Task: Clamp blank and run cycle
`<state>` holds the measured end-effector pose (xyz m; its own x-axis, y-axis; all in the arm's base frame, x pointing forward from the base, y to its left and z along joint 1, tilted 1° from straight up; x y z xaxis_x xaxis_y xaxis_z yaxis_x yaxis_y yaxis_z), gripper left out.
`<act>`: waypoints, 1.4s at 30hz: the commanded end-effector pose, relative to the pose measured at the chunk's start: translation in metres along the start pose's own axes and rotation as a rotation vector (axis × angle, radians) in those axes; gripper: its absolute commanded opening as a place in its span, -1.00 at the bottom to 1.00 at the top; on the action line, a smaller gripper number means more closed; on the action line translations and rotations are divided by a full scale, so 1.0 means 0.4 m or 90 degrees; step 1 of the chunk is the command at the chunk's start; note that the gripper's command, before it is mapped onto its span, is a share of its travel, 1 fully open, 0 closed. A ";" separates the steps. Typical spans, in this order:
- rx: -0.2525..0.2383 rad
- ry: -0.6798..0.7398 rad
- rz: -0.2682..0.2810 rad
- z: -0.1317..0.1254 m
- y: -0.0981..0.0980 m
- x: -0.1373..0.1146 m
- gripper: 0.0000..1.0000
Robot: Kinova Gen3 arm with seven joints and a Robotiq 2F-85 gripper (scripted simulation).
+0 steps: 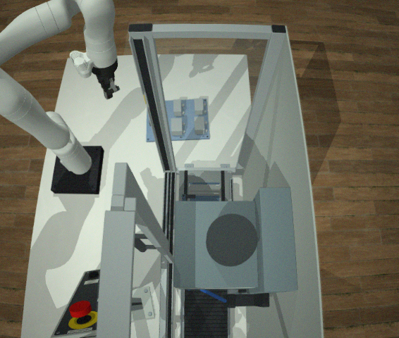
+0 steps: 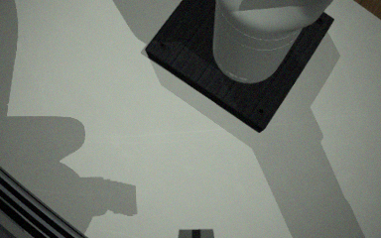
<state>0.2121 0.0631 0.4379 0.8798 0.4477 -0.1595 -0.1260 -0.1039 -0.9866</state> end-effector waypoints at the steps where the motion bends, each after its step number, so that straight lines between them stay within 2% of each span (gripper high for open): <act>1: 0.002 -0.001 -0.016 -0.001 0.001 -0.004 -0.80; 7: 0.002 -0.001 -0.016 -0.001 0.001 -0.004 -0.80; 12: 0.016 -0.004 -0.096 -0.004 0.002 -0.022 -0.80; 41: 0.016 -0.004 -0.096 -0.004 0.002 -0.022 -0.80; 42: 0.013 -0.034 -0.096 -0.004 0.002 -0.022 -0.80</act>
Point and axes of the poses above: the point where the finger pads meet when closed, its own y axis out along the fingers, its own z axis across the jaws, x = y × z, the point moved 6 cm from there along -y, back along the fingers, and after that the axes turned 6 degrees about y, right-handed, at the moved point
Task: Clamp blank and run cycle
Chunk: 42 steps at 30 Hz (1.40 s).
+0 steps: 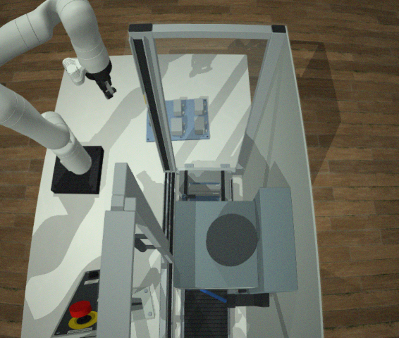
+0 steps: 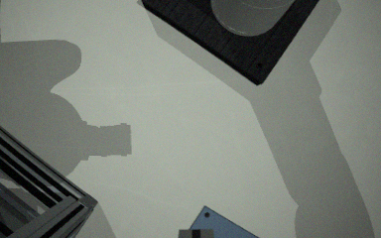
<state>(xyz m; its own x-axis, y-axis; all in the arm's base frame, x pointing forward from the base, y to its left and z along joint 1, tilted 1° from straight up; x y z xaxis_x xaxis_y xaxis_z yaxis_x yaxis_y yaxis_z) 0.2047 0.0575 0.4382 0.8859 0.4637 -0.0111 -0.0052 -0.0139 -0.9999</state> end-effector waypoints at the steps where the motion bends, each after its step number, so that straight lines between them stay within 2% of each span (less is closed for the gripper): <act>1: 0.000 -0.058 -0.001 0.000 -0.001 0.000 -0.80; 4: 0.000 -0.146 -0.001 0.000 -0.001 0.000 -0.80; 16: 0.000 -0.146 -0.001 0.000 -0.001 0.000 -0.80; 21: -0.044 -0.029 -0.078 0.098 -0.096 -0.092 -0.80; 33: -0.044 -0.029 -0.078 0.098 -0.096 -0.092 -0.80; 38: -0.087 0.087 -0.156 0.198 -0.188 -0.182 -0.80; 42: -0.087 0.087 -0.156 0.198 -0.188 -0.182 -0.80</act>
Point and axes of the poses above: the point where the finger pads meet when closed, its own y axis out along the fingers, its own z axis across the jaws, x = y × z, the point moved 6 cm from there along -y, back along the fingers, and after that the axes turned 6 degrees about y, right-handed, at the moved point
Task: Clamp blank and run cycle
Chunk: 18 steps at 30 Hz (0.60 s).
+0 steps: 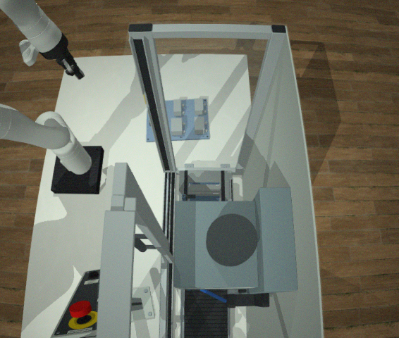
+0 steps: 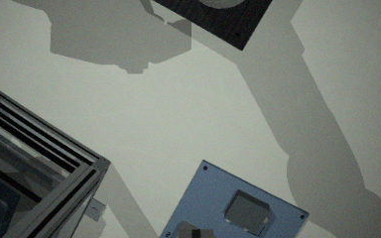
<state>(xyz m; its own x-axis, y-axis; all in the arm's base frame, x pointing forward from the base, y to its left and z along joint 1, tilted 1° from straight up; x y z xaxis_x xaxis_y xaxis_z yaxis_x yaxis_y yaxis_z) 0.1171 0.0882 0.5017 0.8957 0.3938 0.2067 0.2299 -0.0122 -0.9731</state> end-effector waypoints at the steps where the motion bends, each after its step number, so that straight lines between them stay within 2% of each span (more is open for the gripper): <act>1: -0.026 0.034 -0.018 0.025 -0.036 -0.017 -0.80; 8: -0.026 0.034 -0.018 0.025 -0.036 -0.017 -0.80; 13: -0.079 0.149 -0.091 0.111 -0.153 -0.088 -0.80; 18: -0.079 0.149 -0.091 0.111 -0.153 -0.088 -0.80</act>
Point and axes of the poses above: the point where the finger pads meet when closed, its own y axis out along the fingers, its own z axis across the jaws, x = y × z, the point moved 6 cm from there along -y, back along the fingers, and after that the axes turned 6 degrees about y, right-handed, at the moved point
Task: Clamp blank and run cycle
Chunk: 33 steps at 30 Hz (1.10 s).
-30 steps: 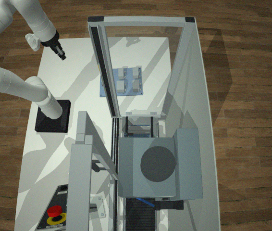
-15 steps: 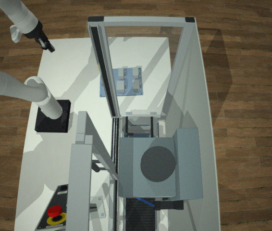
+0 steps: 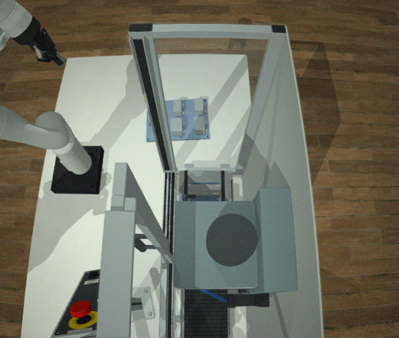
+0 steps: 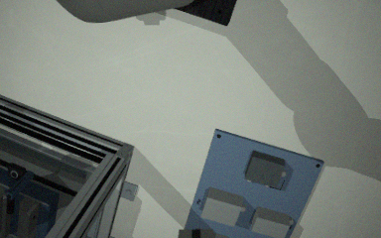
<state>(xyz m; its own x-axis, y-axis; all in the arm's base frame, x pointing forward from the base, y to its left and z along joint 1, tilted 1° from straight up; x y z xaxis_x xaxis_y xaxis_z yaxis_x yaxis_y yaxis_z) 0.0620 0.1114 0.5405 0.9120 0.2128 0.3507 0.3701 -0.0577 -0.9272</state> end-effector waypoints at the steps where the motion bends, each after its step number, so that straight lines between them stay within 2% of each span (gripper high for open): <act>1: -0.023 0.024 -0.012 0.012 -0.028 -0.007 -0.80; 7: -0.023 0.024 -0.012 0.012 -0.028 -0.007 -0.80; 12: -0.076 0.139 -0.085 0.076 -0.157 -0.075 -0.80; 24: -0.076 0.139 -0.085 0.076 -0.157 -0.075 -0.80; 29: -0.128 0.254 -0.158 0.104 -0.183 -0.099 -0.80; 33: -0.128 0.254 -0.158 0.104 -0.183 -0.099 -0.80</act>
<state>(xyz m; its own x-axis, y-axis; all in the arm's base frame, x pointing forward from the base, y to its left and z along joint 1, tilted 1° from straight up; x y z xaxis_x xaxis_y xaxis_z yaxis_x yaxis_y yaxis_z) -0.0071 0.1467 0.5878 0.7906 -0.1186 0.6007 0.5669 -0.2291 -0.7913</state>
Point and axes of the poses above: the point where the finger pads meet when closed, its own y axis out along the fingers, its own z axis across the jaws, x = y × z, the point moved 6 cm from there along -y, back along the fingers, and after that the axes turned 6 degrees about y, right-handed, at the moved point
